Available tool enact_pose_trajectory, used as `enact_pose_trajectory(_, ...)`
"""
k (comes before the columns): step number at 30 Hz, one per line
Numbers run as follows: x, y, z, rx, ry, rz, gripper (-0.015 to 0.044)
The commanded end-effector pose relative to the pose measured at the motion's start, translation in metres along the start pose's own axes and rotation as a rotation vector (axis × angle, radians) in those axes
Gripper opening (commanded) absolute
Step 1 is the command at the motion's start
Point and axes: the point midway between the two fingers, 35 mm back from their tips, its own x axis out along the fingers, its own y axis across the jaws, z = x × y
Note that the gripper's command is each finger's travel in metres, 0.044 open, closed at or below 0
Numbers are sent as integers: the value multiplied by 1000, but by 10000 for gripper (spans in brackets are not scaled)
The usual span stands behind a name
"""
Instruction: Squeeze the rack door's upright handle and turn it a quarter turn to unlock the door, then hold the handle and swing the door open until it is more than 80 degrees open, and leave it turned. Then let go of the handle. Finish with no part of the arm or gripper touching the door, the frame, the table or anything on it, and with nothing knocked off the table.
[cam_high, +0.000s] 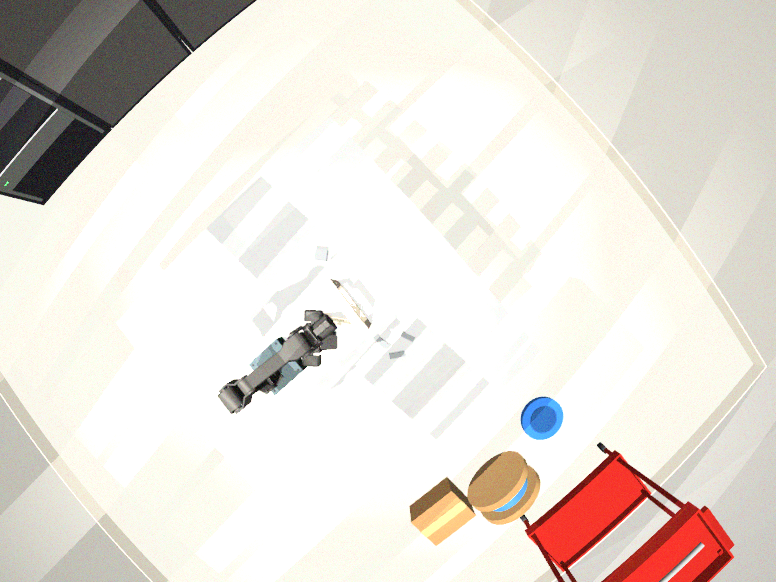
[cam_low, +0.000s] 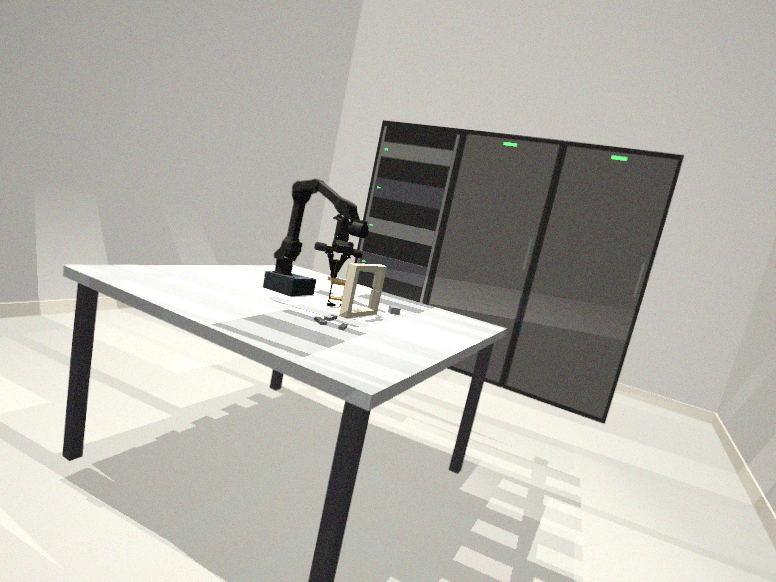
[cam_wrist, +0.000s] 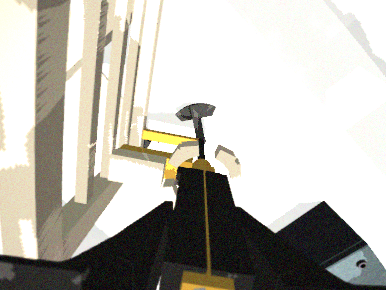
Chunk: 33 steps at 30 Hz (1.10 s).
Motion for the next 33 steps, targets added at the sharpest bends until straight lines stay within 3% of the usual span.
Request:
enact_pose_trajectory(1, 0, -3, 2, -75, -6, 10, 27)
enact_pose_trajectory(33, 0, -58, 31, -527, -10, 3, 27)
